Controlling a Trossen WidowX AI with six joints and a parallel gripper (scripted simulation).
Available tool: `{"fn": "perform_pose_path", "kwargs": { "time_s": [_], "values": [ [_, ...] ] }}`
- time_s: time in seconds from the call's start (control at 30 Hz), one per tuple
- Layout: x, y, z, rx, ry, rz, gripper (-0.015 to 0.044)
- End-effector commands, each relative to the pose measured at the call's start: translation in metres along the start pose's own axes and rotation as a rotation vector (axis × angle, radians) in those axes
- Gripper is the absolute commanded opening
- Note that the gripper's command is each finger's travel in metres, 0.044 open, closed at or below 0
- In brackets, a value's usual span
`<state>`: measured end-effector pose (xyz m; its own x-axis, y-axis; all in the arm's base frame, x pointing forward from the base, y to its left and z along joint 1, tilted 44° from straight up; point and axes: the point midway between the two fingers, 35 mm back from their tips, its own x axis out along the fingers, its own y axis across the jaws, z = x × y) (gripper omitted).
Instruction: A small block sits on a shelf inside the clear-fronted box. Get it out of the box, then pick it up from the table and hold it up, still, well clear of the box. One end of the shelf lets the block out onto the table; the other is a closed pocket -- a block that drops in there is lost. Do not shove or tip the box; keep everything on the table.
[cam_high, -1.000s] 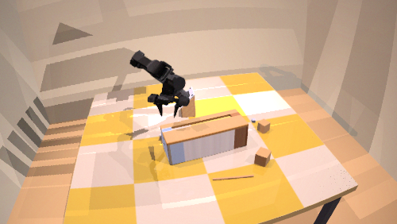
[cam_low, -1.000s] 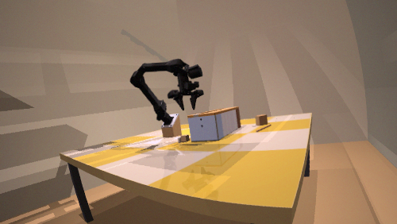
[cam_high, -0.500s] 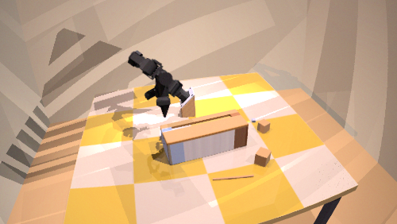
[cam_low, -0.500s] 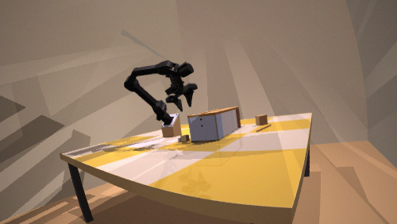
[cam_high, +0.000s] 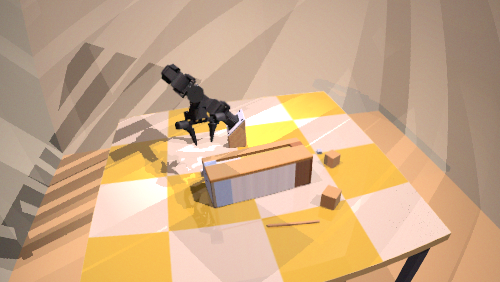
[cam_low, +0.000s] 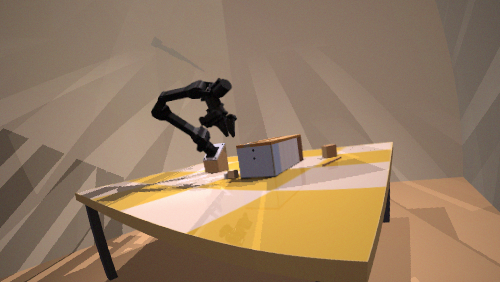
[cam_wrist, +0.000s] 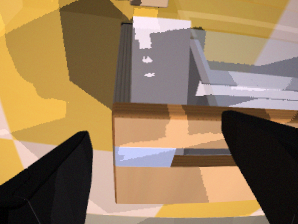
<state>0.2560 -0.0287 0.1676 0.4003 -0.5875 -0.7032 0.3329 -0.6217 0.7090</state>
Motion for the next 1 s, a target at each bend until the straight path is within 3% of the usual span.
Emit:
{"fn": "perform_pose_path", "kwargs": {
  "time_s": [0.0, 0.2, 0.47, 0.97],
  "values": [
    [0.001, -0.002, 0.004, 0.185, 0.018, -0.012, 0.0285],
    [0.003, -0.002, 0.005, 0.186, 0.017, -0.013, 0.0285],
    [0.087, -0.006, 0.037, 0.186, 0.018, -0.009, 0.0285],
    [0.105, -0.008, 0.043, 0.185, 0.017, -0.01, 0.0285]
  ]
}}
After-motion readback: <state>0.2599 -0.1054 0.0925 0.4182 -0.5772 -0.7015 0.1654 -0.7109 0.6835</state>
